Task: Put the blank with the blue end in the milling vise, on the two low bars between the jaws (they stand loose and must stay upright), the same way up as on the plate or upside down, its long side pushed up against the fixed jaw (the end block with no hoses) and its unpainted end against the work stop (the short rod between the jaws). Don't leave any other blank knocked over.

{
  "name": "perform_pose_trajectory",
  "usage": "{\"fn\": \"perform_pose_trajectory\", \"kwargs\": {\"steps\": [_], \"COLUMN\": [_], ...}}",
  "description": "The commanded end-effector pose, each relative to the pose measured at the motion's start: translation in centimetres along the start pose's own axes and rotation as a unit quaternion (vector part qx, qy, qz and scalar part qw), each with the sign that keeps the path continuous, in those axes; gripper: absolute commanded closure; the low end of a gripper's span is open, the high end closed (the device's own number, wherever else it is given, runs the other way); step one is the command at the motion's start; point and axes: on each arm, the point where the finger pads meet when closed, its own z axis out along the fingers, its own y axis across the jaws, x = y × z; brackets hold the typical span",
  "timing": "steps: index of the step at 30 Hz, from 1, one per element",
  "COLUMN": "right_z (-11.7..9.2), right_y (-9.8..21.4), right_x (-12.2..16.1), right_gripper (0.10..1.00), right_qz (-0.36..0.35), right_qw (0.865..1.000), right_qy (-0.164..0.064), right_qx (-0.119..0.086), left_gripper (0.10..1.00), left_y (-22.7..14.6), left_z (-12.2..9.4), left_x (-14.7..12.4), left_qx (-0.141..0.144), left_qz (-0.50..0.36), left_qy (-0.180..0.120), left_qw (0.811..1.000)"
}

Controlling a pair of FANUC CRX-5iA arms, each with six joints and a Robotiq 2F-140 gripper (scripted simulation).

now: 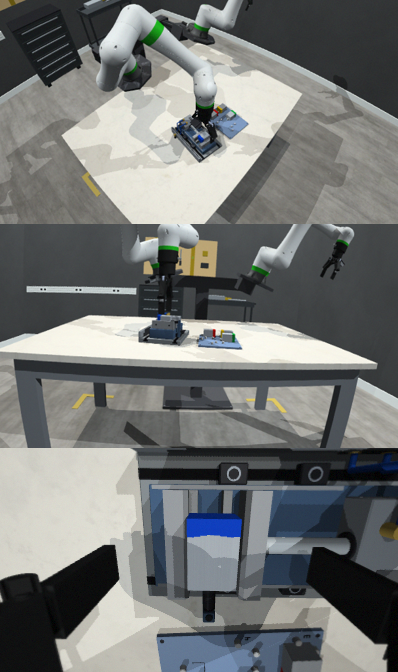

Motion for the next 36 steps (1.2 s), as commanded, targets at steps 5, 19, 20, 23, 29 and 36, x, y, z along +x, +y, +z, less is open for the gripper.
{"fn": "perform_pose_trajectory", "kwargs": {"steps": [5,19,20,23,29,36], "right_z": [-0.21,-0.45,-0.47,-0.53,-0.61,-0.75], "right_y": [-0.08,-0.08,-0.08,-0.08,-0.08,-0.08], "right_x": [-0.04,-0.04,-0.04,-0.04,-0.04,-0.04], "right_gripper": [0.098,0.098,0.098,0.098,0.098,0.098], "right_qz": [0.000,0.000,0.000,0.000,0.000,0.000], "right_qw": [1.000,1.000,1.000,1.000,1.000,1.000], "right_qy": [0.000,0.000,0.000,0.000,0.000,0.000], "right_qx": [0.001,0.001,0.001,0.001,0.001,0.001], "left_gripper": [0.098,0.098,0.098,0.098,0.098,0.098], "left_y": [0.01,0.01,0.01,0.01,0.01,0.01], "left_z": [-0.10,-0.10,-0.10,-0.10,-0.10,-0.10], "left_x": [0.02,0.02,0.02,0.02,0.02,0.02], "left_qx": [0.000,0.000,0.000,0.000,0.000,0.000], "left_qz": [0.000,0.000,0.000,0.000,0.000,0.000], "left_qy": [0.001,0.001,0.001,0.001,0.001,0.001], "left_qw": [1.000,1.000,1.000,1.000,1.000,1.000]}}
